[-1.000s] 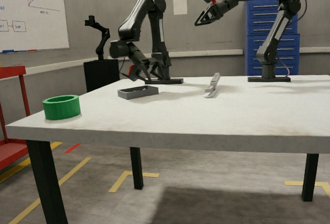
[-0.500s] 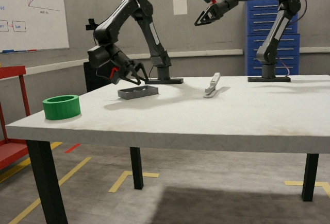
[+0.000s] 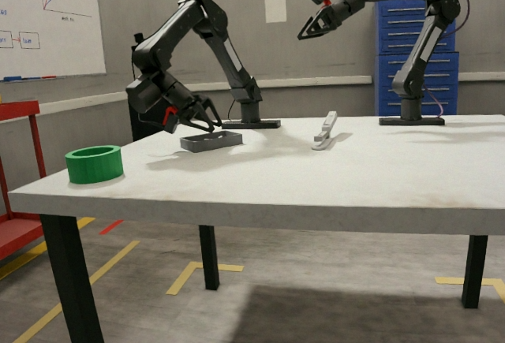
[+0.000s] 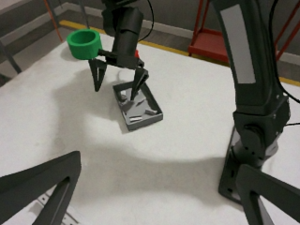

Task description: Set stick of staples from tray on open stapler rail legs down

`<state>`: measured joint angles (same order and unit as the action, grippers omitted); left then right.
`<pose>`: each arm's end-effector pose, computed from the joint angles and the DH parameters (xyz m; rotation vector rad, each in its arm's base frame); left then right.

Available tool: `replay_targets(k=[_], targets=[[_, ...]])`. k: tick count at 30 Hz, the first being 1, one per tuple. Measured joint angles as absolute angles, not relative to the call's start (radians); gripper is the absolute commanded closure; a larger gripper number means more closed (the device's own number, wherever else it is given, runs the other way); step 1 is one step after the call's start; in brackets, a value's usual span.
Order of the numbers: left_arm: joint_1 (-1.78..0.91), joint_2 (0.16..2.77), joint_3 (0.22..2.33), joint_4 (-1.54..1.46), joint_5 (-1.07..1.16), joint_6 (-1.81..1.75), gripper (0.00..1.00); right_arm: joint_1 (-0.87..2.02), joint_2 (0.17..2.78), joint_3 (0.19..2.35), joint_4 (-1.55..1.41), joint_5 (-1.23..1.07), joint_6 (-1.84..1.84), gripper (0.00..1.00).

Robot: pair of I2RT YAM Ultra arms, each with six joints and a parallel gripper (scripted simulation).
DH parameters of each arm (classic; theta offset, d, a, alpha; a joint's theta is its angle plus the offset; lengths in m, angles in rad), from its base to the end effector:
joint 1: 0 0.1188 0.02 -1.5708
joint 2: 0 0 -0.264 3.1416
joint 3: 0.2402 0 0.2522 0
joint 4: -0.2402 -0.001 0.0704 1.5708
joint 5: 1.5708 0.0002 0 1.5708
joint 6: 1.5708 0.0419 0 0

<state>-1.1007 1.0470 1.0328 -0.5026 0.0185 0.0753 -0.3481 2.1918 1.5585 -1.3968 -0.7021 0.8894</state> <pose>0.1050 -0.2061 0.3483 1.2035 1.7843 -0.6317 0.3489 -0.0968 0.1452 -1.5806 -1.8608 -0.7064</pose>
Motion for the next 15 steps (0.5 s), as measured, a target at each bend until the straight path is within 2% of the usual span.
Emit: replay_targets(k=[10,14,15], targets=[[-1.101,1.047,1.033,-0.503,0.019,0.075,0.0,-0.348,2.192,1.559,-1.407,-0.702,0.883,0.0],[-1.101,1.047,1.033,-0.503,0.019,0.075,0.0,-0.348,2.192,1.559,-1.406,-0.689,0.879,0.45],[-1.101,1.047,1.033,-0.503,0.019,0.075,0.0,-0.348,2.192,1.559,-1.399,-0.677,0.877,0.45]])
